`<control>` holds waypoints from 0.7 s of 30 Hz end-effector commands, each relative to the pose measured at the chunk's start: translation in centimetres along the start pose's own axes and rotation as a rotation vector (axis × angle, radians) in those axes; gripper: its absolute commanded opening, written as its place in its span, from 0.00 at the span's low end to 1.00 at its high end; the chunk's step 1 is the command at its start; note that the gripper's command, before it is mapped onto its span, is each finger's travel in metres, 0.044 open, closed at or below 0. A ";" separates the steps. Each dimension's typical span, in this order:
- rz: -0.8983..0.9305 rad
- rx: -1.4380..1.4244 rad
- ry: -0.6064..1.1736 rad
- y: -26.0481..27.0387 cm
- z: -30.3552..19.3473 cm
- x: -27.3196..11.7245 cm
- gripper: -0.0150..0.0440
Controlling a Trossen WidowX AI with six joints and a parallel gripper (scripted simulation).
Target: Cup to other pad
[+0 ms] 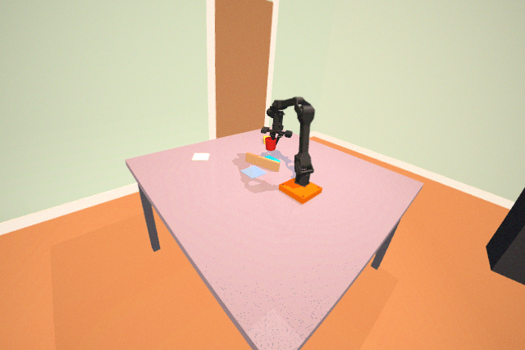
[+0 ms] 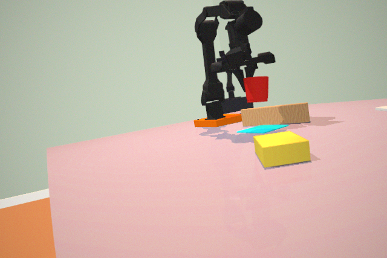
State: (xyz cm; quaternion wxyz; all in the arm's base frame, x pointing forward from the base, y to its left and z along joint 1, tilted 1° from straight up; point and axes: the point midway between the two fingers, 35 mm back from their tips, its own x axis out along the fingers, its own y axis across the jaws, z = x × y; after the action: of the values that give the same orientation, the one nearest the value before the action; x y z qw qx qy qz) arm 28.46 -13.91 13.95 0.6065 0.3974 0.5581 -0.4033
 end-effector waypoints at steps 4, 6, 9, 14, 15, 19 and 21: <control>-0.003 -0.003 0.011 0.0 -0.1 1.2 0.25; -0.003 -0.003 0.011 0.0 0.0 1.5 0.25; -0.003 -0.003 0.011 0.0 0.0 1.9 0.25; -0.003 -0.003 0.011 0.0 0.0 2.5 0.25; -0.003 -0.003 0.011 0.0 0.0 2.6 0.25; -0.003 -0.003 0.011 0.0 0.0 3.1 0.25; -0.003 -0.003 0.011 0.0 0.0 3.4 0.25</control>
State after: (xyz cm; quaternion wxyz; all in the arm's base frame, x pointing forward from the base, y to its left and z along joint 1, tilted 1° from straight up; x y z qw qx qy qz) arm 28.67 -14.12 11.37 0.6065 0.3973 0.5581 -0.4034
